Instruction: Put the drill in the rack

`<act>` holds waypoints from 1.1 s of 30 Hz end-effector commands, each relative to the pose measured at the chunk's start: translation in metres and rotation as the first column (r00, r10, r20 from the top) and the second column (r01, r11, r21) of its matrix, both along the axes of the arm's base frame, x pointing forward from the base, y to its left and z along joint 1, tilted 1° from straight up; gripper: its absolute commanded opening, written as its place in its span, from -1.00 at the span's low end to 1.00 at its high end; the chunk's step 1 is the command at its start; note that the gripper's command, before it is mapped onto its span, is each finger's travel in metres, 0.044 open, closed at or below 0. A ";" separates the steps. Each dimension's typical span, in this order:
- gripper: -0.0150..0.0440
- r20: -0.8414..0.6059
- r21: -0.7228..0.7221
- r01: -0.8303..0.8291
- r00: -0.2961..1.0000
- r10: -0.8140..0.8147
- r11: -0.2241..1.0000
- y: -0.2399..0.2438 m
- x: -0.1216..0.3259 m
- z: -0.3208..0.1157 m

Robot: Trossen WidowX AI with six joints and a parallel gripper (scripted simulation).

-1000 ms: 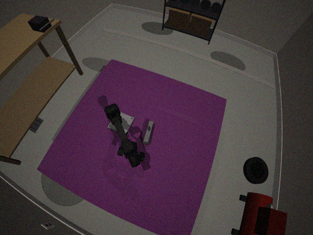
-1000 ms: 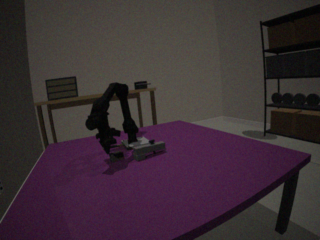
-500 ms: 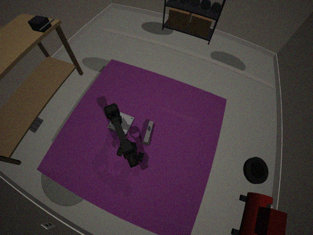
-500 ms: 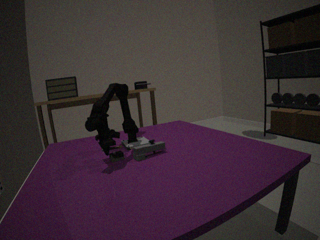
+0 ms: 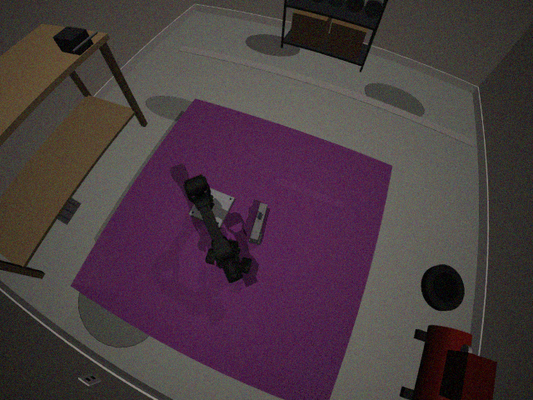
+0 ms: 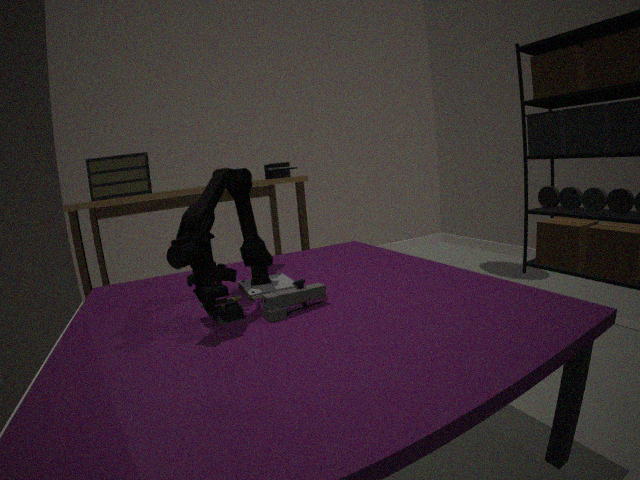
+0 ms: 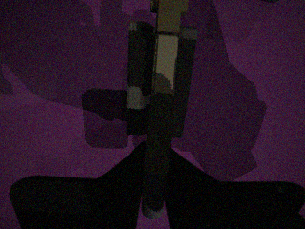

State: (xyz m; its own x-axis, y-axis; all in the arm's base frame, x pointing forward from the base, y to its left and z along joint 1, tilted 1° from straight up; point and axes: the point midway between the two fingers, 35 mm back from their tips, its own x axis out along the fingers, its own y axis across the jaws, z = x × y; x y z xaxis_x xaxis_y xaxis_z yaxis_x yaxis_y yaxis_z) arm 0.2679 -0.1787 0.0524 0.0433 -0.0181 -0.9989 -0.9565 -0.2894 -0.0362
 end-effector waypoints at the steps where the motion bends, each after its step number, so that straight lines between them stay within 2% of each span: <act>1: -0.49 -0.006 0.007 -0.001 1.000 0.002 1.000 0.000 0.000 -0.006; 19: -0.49 -0.006 0.007 -0.001 1.000 0.002 1.000 0.001 0.000 -0.022; 33: 0.75 0.000 0.000 0.000 1.000 0.000 1.000 0.000 0.001 -0.016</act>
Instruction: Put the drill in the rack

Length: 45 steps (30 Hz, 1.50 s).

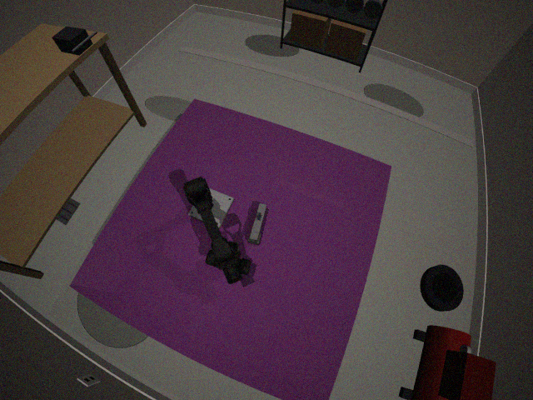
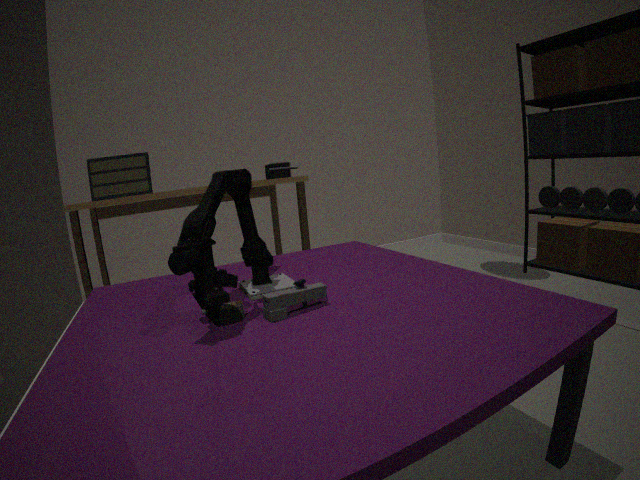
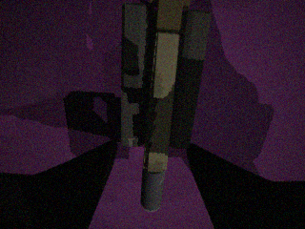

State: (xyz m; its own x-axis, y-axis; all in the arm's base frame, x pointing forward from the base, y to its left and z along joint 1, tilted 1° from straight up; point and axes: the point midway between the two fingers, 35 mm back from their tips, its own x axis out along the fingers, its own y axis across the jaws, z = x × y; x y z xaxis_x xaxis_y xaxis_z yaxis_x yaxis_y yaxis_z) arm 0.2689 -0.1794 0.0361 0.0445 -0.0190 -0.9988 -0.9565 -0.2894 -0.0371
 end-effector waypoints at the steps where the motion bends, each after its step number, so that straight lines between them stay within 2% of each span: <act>1: 0.84 -0.001 0.001 0.000 1.000 0.000 1.000 0.000 0.000 0.000; 3: 1.00 -0.001 0.001 0.000 1.000 0.000 1.000 0.000 0.000 0.000; 22: 1.00 -0.007 0.008 -0.002 1.000 0.002 1.000 0.001 -0.003 0.079; 26: 1.00 -0.003 0.011 0.000 1.000 0.000 1.000 0.005 0.001 0.073; 33: 1.00 0.105 0.093 -0.038 0.994 0.028 0.995 0.086 0.037 0.081; 38: 1.00 0.170 0.192 -0.006 0.985 -0.027 0.981 0.145 0.052 0.089; 45: 1.00 0.098 0.354 -0.012 0.995 -0.024 0.935 0.251 0.035 0.088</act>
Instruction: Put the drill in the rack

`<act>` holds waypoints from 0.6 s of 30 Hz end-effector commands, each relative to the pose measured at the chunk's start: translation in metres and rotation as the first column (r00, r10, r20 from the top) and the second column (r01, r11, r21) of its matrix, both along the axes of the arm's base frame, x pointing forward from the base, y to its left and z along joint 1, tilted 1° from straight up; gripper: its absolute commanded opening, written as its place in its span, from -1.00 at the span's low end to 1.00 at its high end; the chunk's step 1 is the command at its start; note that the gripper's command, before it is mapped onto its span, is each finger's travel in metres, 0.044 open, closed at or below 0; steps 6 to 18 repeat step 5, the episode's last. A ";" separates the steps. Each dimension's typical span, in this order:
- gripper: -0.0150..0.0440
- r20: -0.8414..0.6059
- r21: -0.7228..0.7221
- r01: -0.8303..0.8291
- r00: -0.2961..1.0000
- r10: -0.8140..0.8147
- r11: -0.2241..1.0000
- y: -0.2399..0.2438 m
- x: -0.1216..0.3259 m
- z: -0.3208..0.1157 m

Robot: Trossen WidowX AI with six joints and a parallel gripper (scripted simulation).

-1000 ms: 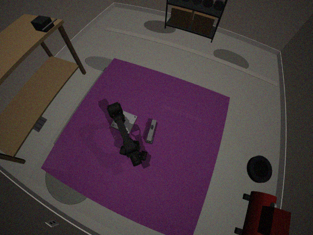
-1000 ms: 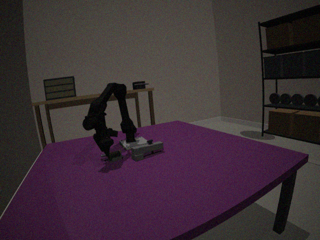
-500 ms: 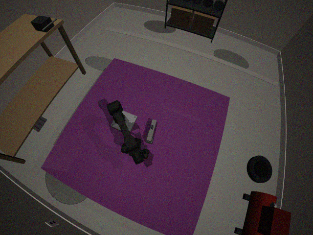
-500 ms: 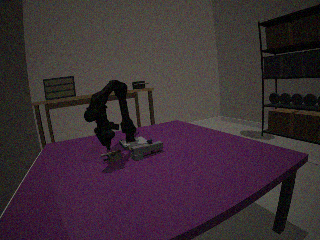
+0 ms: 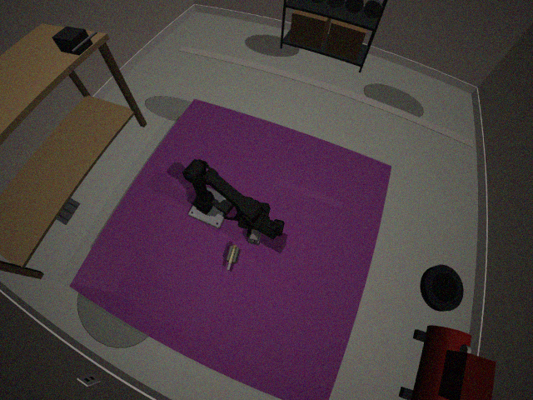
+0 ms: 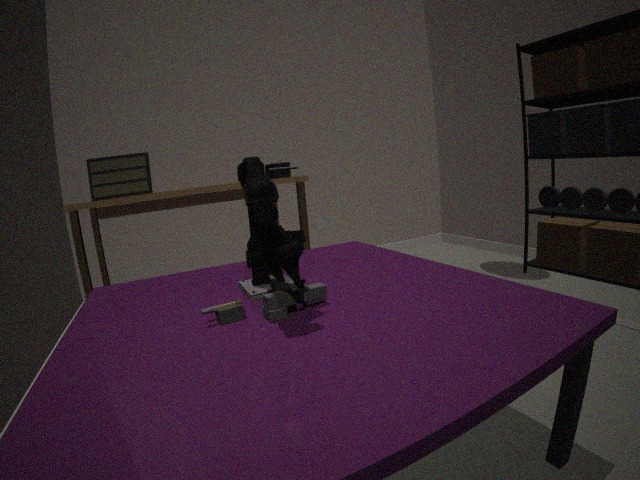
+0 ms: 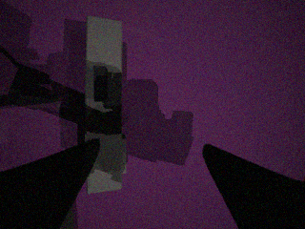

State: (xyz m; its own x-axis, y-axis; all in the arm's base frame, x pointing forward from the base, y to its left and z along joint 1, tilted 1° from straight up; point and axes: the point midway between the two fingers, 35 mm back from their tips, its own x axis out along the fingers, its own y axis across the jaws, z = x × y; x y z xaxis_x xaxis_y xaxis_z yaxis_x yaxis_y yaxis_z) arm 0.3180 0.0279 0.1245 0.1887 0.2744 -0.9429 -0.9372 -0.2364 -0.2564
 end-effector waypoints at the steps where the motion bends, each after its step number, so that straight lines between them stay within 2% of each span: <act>1: 1.00 -0.066 0.064 -0.007 0.998 0.011 0.998 0.057 -0.021 -0.002; 5: 1.00 -0.157 0.161 -0.024 0.986 0.050 0.987 0.120 -0.054 -0.002; 18: 1.00 -0.157 0.161 -0.024 0.986 0.050 0.987 0.120 -0.054 -0.002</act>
